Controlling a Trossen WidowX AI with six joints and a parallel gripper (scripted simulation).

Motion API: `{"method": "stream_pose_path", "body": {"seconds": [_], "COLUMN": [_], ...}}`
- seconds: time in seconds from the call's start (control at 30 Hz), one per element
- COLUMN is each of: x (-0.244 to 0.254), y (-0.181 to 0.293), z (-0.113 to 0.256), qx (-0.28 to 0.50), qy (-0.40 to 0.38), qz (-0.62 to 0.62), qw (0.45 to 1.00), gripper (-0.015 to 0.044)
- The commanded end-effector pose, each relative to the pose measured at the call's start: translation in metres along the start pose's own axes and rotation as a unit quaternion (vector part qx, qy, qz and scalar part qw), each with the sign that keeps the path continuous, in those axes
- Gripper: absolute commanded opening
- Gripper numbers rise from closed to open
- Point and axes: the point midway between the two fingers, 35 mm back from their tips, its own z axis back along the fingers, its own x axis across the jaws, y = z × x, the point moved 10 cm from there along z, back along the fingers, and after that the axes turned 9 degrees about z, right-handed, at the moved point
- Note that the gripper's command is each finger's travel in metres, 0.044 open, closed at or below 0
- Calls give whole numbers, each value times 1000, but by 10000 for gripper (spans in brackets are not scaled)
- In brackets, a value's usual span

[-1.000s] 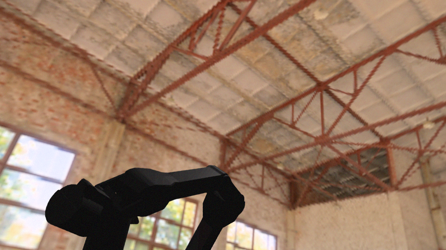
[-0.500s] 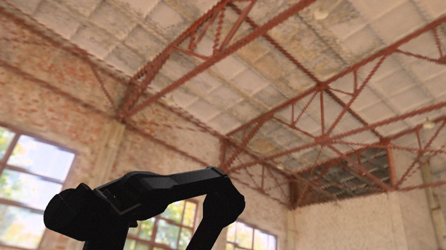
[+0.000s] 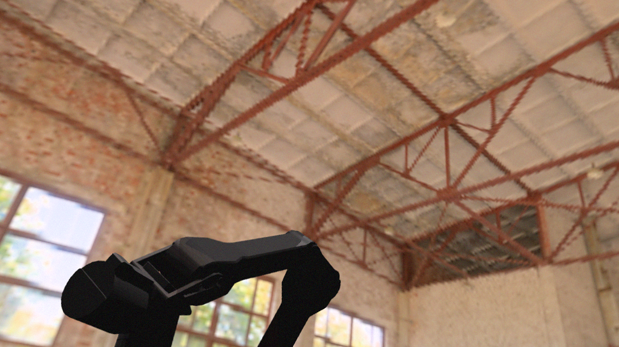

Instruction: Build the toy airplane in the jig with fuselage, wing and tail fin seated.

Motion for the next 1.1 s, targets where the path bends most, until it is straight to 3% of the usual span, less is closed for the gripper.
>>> {"method": "stream_pose_path", "body": {"seconds": [0.0, 0.03, 0.27, 0.53, 1.07], "x": [0, 0, 0, -1, -4], "y": [0, 0, 0, 1, -5], "z": [0, 0, 3, 105, 109], "qx": [0, 0, 0, -1, -1], "qy": [0, 0, 1, 1, 2], "qz": [1, 1, 1, -3, 74], "qw": [1000, 1000, 1000, 1000, 997], "gripper": [411, 437, 440, 440, 440]}}
